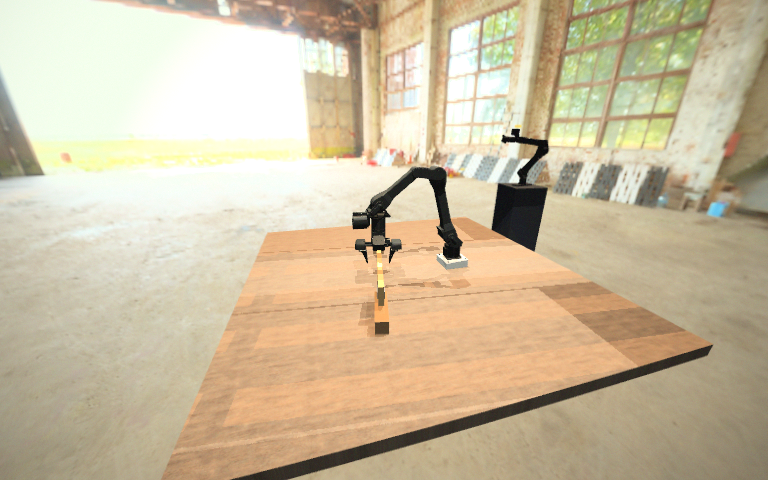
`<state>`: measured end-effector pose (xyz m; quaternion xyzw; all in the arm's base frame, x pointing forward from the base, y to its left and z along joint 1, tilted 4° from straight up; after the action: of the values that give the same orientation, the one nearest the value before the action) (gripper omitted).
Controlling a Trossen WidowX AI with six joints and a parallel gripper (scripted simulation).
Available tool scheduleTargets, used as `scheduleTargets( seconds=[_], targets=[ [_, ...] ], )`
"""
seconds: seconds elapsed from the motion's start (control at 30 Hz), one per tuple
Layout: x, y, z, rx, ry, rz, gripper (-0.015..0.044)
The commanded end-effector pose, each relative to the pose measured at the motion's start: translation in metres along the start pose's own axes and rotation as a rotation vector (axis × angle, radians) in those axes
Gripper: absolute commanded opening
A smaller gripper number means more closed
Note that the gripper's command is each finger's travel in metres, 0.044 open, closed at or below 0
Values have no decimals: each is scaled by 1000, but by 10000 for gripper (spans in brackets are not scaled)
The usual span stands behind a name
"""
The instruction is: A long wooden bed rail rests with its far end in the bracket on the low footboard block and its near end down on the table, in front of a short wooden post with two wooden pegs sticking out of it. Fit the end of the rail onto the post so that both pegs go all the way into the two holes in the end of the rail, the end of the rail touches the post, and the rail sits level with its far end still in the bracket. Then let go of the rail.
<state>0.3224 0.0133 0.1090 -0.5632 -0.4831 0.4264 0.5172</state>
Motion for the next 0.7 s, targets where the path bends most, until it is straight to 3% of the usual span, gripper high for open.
scheduleTargets(
  seconds=[0.0,0.47,0.67],
  targets=[
    [0,6,2,11,-3,-3,440],
    [0,6,2,11,-3,-3,73],
    [0,6,2,11,-3,-3,32]
  ],
)
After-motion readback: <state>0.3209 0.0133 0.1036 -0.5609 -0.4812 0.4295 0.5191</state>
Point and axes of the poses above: the point midway between the two fingers, 35 mm back from their tips, its own y axis out along the fingers, its own z axis across the jaws, x = y × z, the point moved 5 cm from there along -y, back along the fingers, and after that the axes turned 4 degrees about y, right-handed, at the moved point
